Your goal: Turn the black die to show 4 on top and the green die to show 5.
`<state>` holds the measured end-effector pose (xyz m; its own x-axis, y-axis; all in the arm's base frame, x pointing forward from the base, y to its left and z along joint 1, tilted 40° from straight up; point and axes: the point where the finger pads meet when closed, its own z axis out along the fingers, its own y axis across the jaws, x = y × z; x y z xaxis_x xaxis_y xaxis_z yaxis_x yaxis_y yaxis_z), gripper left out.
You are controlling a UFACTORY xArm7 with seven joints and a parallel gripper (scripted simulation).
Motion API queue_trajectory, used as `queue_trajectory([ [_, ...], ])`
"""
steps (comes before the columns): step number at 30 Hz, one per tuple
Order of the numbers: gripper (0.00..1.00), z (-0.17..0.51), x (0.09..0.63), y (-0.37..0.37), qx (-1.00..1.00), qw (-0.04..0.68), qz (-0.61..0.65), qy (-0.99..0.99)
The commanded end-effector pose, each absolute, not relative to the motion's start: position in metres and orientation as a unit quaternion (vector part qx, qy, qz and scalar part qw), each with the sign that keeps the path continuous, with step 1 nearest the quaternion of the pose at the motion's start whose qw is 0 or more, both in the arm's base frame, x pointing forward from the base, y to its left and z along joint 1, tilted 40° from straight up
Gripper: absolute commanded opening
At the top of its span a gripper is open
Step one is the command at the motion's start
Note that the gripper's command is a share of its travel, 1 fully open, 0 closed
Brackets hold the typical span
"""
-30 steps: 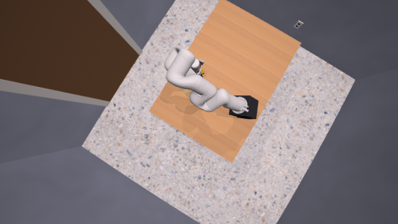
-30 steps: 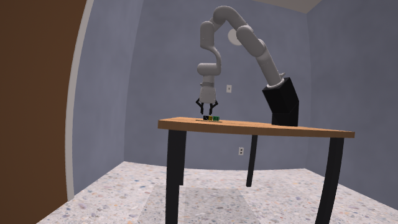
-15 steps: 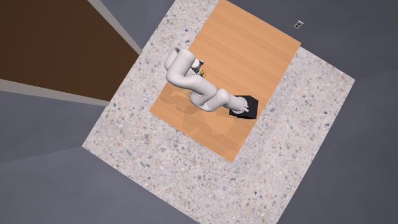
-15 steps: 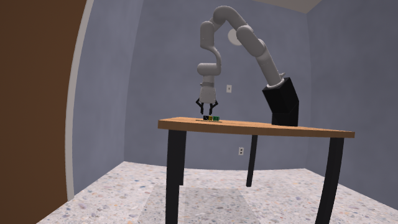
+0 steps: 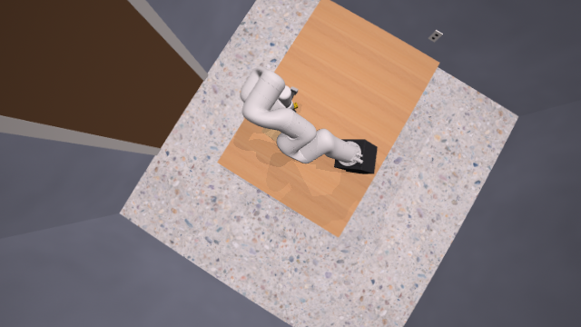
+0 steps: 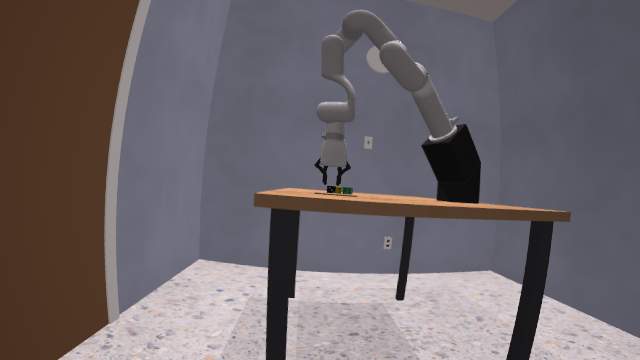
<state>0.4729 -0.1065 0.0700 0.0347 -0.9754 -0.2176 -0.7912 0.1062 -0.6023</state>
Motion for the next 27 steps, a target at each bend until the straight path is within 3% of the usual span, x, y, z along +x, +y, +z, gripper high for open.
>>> queue_trajectory([
  [1,0.47,0.069,0.475,-0.107,-0.651,0.305,-0.152,0.678],
  [27,0.47,0.047,0.492,-0.102,-0.651,0.305,-0.152,0.678],
])
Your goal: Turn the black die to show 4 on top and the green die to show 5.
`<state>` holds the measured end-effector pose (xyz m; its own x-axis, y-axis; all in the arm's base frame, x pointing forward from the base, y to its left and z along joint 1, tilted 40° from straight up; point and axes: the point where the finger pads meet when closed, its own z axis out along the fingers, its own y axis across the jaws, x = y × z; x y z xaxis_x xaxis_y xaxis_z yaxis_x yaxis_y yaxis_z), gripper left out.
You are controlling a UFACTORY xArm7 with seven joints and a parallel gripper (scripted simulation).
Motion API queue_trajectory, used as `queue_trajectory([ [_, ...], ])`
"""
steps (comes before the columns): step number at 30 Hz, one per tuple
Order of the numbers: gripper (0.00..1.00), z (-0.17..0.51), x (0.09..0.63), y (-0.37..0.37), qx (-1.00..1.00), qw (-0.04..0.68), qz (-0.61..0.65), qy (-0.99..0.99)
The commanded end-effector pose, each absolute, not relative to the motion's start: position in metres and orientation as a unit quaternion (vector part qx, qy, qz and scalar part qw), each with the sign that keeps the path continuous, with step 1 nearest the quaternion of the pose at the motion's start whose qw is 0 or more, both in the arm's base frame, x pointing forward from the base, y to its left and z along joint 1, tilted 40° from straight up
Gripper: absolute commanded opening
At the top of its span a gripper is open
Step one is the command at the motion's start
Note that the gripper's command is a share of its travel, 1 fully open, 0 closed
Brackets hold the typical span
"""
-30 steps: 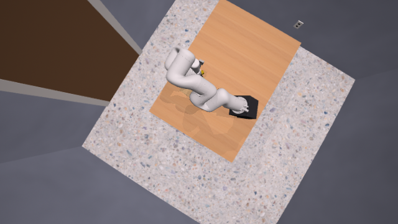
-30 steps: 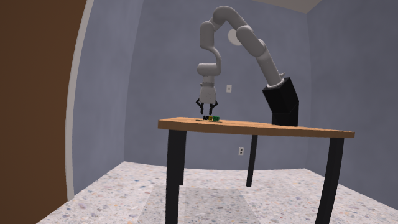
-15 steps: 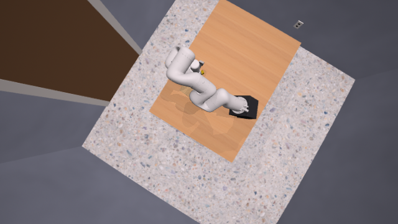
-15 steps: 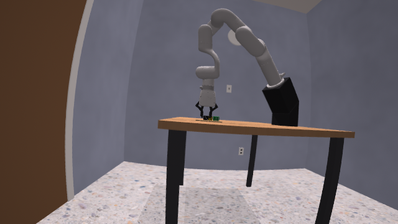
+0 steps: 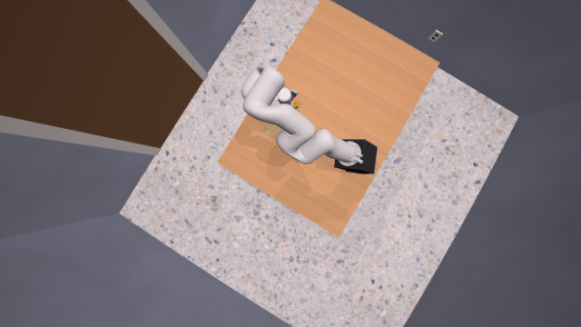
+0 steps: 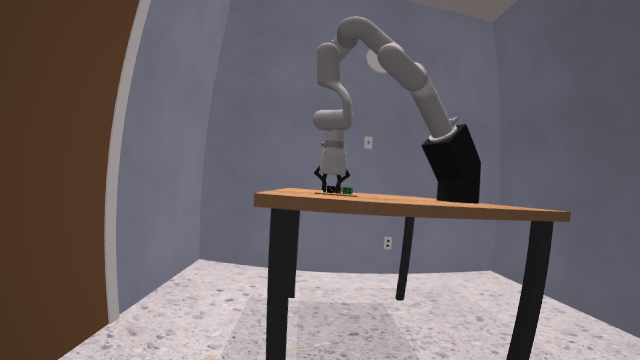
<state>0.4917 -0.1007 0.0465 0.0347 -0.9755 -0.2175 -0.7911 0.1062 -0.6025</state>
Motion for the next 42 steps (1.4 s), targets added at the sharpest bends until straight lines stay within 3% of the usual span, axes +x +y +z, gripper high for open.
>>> queue_trajectory([
  [1,0.47,0.0472,0.492,-0.1018,-0.651,0.305,-0.152,0.678],
  [31,0.47,0.0472,0.492,-0.1018,-0.651,0.305,-0.152,0.678],
  [32,0.27,0.0472,0.492,-0.1018,-0.651,0.305,-0.152,0.678],
  [42,0.27,0.0472,0.492,-0.1018,-0.651,0.305,-0.152,0.678],
])
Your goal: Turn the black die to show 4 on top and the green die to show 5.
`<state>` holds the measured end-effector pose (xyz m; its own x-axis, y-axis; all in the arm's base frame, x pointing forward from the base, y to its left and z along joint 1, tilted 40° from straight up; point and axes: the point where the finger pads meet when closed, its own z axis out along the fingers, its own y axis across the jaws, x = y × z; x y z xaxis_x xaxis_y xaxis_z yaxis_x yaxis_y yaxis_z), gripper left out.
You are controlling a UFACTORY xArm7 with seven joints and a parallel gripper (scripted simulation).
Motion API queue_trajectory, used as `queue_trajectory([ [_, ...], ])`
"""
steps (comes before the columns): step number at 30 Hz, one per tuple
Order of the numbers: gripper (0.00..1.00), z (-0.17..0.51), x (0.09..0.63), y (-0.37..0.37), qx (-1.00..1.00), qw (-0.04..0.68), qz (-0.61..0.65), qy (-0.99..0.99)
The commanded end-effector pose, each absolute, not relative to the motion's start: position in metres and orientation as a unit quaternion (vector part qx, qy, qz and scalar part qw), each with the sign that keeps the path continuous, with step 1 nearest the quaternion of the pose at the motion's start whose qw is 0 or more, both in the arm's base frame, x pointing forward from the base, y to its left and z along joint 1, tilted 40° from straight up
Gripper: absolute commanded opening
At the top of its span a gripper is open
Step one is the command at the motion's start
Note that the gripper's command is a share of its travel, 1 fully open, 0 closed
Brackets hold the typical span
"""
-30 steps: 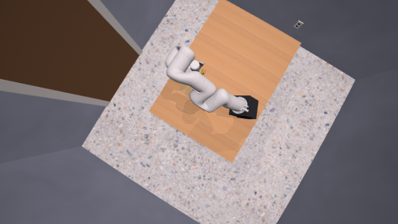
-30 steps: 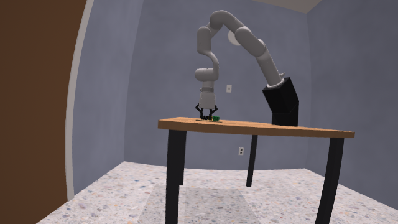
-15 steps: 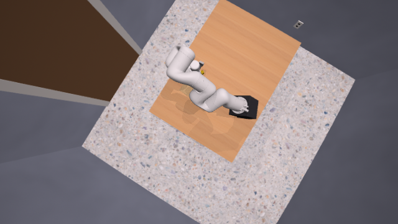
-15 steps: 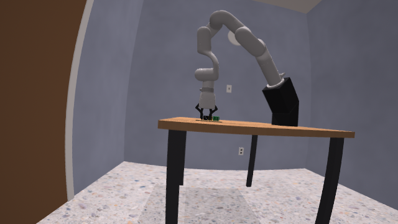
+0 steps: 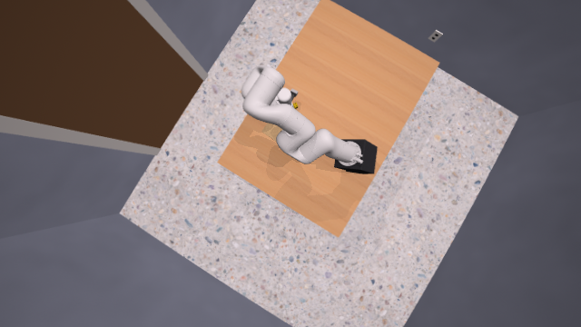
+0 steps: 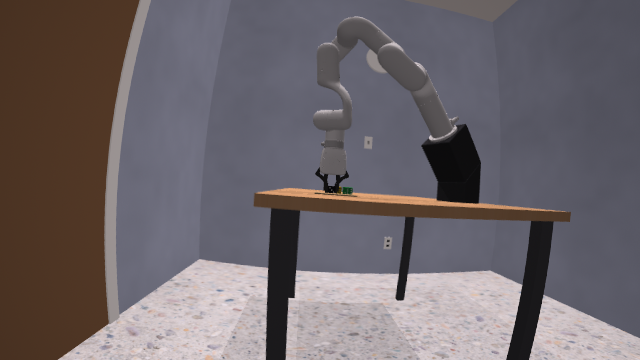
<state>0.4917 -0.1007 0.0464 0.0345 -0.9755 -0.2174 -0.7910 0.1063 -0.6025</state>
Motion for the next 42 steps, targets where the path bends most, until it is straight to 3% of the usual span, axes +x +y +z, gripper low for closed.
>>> queue_trajectory([
  [1,0.27,0.047,0.492,-0.102,-0.651,0.305,-0.152,0.678],
  [27,0.27,0.05,0.49,-0.102,-0.651,0.305,-0.152,0.678],
  [42,0.27,0.112,0.44,-0.118,-0.651,0.305,-0.152,0.678],
])
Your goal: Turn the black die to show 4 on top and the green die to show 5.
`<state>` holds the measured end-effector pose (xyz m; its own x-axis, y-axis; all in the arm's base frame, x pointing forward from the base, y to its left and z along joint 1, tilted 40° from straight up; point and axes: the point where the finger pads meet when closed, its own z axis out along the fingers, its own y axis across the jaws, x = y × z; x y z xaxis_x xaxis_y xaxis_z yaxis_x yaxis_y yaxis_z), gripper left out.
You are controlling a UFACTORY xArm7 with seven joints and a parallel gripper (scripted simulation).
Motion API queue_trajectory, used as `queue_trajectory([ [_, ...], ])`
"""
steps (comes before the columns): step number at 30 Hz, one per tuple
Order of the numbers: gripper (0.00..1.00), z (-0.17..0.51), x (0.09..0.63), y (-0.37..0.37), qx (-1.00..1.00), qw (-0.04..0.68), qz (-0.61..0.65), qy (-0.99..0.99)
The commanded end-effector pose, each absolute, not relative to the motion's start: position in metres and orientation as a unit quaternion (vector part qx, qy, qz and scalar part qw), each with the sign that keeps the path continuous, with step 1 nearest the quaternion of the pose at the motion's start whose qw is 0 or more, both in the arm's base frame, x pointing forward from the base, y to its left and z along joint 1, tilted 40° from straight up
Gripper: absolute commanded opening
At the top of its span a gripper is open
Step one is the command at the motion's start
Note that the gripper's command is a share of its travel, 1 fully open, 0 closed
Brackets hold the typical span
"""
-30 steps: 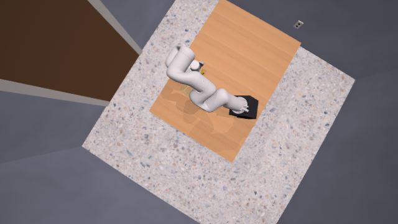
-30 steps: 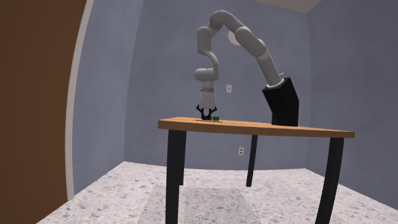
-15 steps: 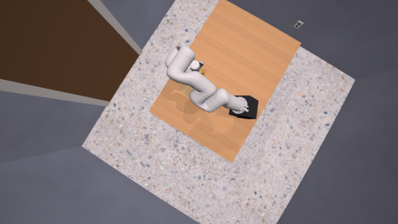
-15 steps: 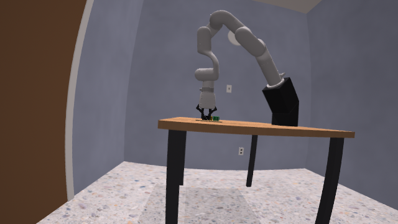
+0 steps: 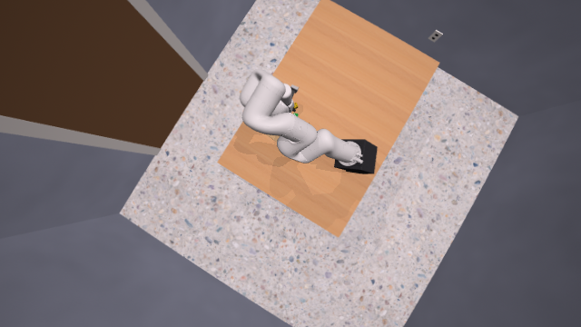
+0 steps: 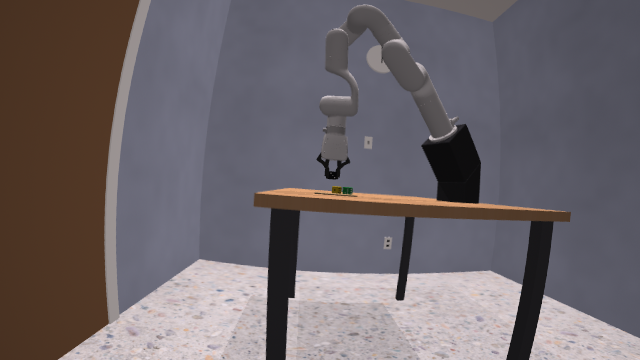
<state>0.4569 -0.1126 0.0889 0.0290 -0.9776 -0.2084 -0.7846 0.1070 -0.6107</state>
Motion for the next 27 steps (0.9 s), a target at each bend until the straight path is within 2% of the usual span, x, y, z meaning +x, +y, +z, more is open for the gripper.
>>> queue_trajectory([
  [1,0.27,0.116,0.437,-0.119,-0.651,0.305,-0.152,0.678],
  [18,0.27,0.124,0.431,-0.12,-0.653,0.304,-0.153,0.676],
  [27,0.27,0.126,0.436,-0.103,-0.717,0.285,-0.177,0.61],
])
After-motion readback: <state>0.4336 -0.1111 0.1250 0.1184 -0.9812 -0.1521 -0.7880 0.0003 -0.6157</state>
